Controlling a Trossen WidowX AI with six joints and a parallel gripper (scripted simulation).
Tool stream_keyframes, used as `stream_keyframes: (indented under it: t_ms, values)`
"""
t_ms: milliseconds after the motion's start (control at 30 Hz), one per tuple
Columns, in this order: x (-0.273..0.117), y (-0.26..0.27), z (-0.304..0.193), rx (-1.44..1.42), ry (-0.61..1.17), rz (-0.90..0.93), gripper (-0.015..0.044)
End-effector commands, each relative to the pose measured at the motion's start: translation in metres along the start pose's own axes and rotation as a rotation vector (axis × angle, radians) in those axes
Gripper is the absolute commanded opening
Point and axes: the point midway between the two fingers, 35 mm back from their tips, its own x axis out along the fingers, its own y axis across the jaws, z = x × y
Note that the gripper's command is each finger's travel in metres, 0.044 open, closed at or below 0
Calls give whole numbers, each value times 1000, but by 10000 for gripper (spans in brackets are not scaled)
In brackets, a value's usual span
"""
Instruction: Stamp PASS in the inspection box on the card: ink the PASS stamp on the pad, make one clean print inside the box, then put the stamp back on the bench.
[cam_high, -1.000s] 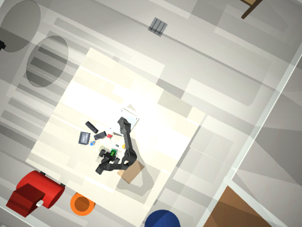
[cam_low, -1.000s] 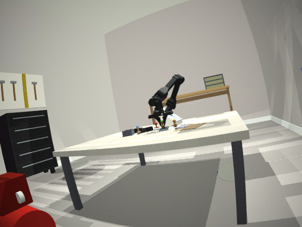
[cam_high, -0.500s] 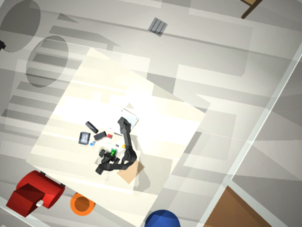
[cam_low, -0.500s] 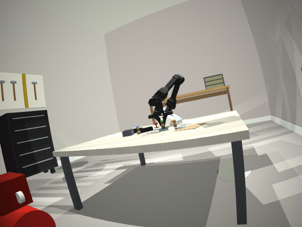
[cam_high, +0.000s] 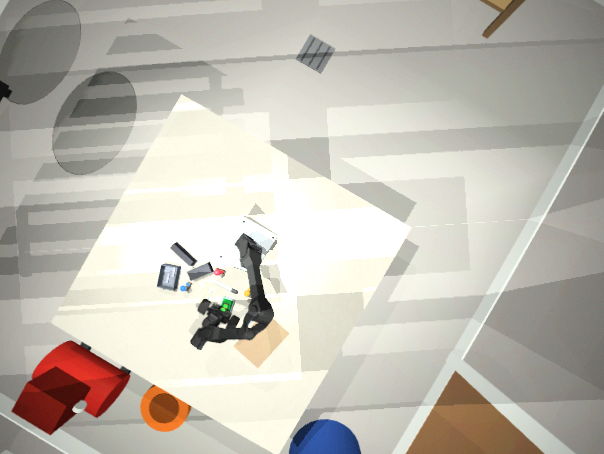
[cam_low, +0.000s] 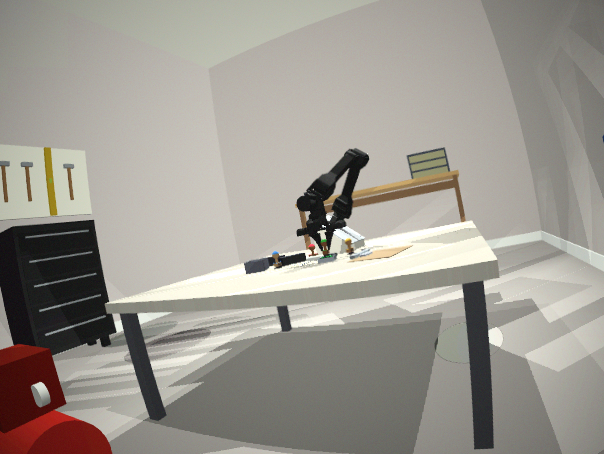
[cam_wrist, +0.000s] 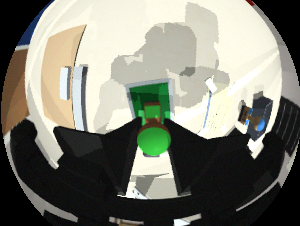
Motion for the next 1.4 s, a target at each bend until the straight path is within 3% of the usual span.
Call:
stream_keyframes:
  t_ms: [0, 1133, 1367]
  values:
    - [-3, 1, 0, -3, -1, 3, 0]
    - [-52, 1, 0, -3, 0, 0, 0]
    - [-53, -38, 5, 58, -2, -8, 0]
